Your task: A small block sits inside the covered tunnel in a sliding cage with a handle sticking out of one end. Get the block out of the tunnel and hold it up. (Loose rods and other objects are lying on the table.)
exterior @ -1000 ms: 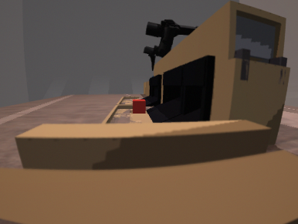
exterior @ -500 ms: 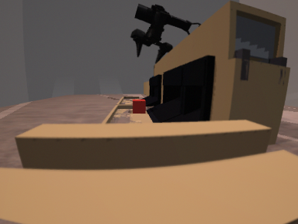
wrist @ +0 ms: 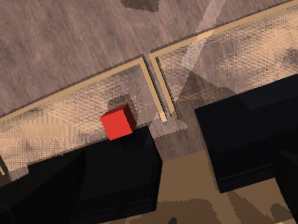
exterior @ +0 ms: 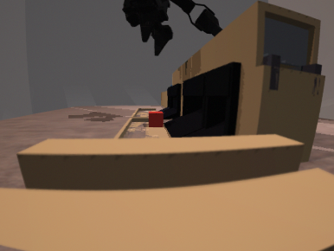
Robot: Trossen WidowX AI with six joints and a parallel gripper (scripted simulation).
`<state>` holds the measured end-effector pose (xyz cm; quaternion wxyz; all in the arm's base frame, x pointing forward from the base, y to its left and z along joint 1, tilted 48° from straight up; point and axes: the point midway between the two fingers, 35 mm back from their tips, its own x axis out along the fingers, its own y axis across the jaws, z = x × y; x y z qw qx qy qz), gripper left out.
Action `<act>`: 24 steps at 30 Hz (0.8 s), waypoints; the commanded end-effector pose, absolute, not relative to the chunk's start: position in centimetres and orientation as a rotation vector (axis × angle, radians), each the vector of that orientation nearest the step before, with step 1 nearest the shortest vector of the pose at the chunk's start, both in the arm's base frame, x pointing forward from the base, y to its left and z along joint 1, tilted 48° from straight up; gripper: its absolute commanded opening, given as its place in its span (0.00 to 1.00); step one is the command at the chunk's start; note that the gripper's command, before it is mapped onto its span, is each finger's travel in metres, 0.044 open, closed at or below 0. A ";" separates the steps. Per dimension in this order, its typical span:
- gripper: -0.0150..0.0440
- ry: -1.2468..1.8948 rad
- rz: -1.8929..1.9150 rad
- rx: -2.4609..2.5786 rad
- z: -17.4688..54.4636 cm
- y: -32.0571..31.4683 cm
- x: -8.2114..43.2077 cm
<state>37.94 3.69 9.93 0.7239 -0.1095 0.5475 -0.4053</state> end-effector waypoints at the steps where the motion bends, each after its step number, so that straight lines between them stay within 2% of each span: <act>1: 1.00 1.350 -0.813 -0.400 6.0 6.3 38.3; 5: 1.00 1.463 -0.739 -0.537 2.9 8.3 38.3; 24: 1.00 1.469 -0.732 -0.541 1.1 6.9 38.7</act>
